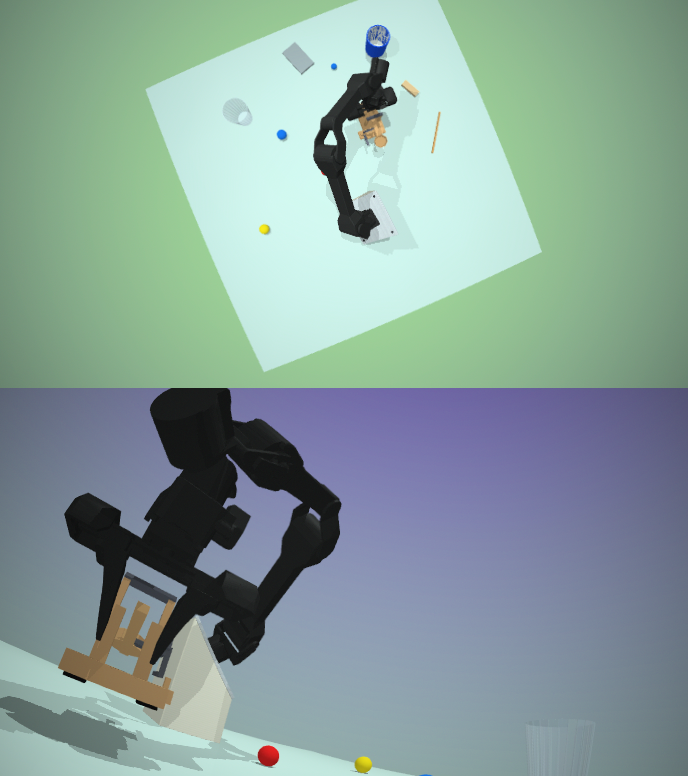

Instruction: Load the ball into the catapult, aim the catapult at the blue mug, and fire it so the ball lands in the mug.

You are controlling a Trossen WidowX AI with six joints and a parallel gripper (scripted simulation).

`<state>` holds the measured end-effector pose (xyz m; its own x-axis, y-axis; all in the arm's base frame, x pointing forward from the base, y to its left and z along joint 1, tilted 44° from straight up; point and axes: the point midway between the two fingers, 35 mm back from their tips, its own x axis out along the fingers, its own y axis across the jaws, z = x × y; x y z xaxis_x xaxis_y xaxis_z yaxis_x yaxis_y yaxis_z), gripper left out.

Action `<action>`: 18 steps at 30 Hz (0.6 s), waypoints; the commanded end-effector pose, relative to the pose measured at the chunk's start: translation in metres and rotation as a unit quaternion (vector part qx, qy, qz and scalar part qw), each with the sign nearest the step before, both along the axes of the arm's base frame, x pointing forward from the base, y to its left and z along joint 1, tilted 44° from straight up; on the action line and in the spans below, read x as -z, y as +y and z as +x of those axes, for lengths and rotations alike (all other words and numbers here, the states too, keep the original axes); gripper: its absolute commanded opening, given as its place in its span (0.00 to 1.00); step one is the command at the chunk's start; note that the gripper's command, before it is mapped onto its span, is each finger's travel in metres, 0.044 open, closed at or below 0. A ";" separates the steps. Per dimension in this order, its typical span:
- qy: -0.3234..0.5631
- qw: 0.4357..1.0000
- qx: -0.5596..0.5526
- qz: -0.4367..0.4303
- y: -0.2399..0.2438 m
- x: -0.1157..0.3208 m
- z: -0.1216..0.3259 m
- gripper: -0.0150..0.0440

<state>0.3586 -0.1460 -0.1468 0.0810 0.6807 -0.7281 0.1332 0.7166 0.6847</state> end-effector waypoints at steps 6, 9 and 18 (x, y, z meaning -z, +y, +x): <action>0.105 0.988 0.115 0.009 -0.010 0.006 0.001 0.25; 0.137 0.979 0.150 0.013 -0.014 0.010 0.001 0.25; 0.145 0.977 0.158 0.014 -0.017 0.015 -0.001 0.25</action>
<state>0.3560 -0.1592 -0.1624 0.0777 0.6815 -0.7277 0.5264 0.5918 0.6104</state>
